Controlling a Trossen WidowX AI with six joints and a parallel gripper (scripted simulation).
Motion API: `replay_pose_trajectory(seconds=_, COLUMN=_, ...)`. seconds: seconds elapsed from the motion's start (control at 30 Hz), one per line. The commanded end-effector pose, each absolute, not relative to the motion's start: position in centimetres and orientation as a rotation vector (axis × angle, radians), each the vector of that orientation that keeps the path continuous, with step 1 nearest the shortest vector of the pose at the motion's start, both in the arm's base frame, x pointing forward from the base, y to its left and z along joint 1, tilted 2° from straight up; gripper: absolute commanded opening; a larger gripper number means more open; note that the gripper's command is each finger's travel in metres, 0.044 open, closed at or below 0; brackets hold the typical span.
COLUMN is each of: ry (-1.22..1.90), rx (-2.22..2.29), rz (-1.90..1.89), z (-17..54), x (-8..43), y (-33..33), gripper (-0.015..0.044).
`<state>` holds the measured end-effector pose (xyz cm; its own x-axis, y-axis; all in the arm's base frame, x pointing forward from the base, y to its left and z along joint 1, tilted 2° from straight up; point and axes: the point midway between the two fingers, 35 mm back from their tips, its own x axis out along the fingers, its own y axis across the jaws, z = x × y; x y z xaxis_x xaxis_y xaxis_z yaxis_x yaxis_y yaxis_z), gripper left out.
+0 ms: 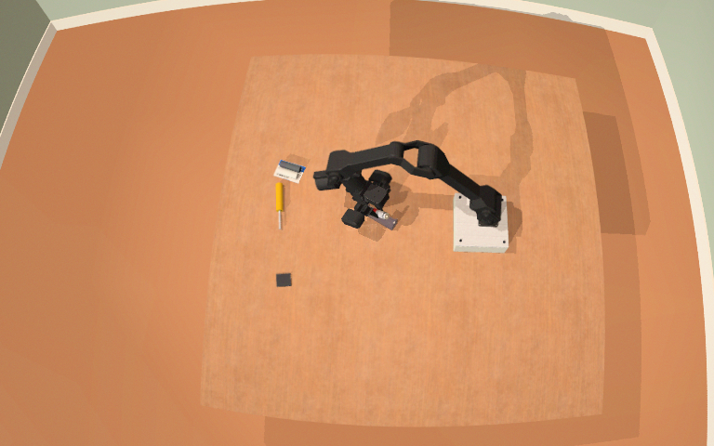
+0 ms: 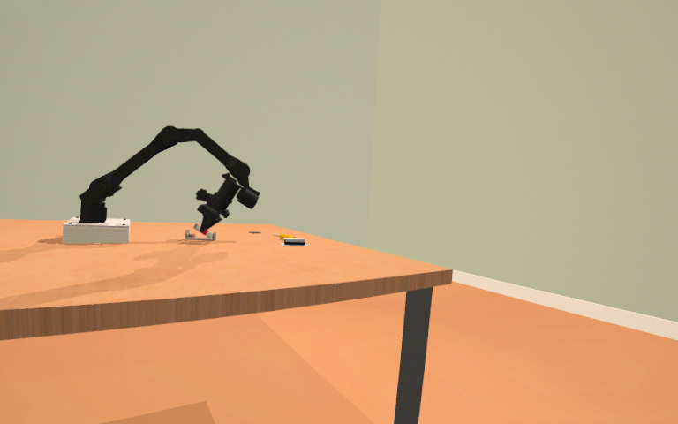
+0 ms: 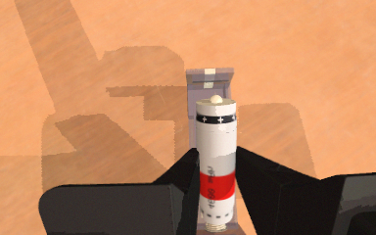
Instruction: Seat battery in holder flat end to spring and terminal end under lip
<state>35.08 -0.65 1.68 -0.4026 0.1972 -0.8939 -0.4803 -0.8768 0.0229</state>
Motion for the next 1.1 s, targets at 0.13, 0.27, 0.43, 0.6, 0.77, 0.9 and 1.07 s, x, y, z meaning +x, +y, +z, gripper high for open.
replay_pose_trajectory(seconds=0.13, ry=0.409, rx=-1.477, rz=2.274, z=1.34, x=35.25, y=-0.73, gripper=0.0065)
replay_pose_trajectory(seconds=0.27, ry=0.416, rx=-1.500, rz=2.263, z=1.26, x=35.21, y=-0.68, gripper=0.0065)
replay_pose_trajectory(seconds=0.43, ry=0.424, rx=-1.529, rz=2.250, z=1.17, x=35.15, y=-0.63, gripper=0.0065)
replay_pose_trajectory(seconds=0.6, ry=0.433, rx=-1.557, rz=2.235, z=1.07, x=35.09, y=-0.57, gripper=0.0065)
replay_pose_trajectory(seconds=0.77, ry=0.441, rx=-1.585, rz=2.220, z=0.98, x=35.03, y=-0.51, gripper=0.0065)
replay_pose_trajectory(seconds=0.9, ry=0.448, rx=-1.608, rz=2.208, z=0.91, x=34.97, y=-0.47, gripper=0.0065)
replay_pose_trajectory(seconds=1.07, ry=0.456, rx=-1.635, rz=2.192, z=0.83, x=34.90, y=-0.41, gripper=0.0065)
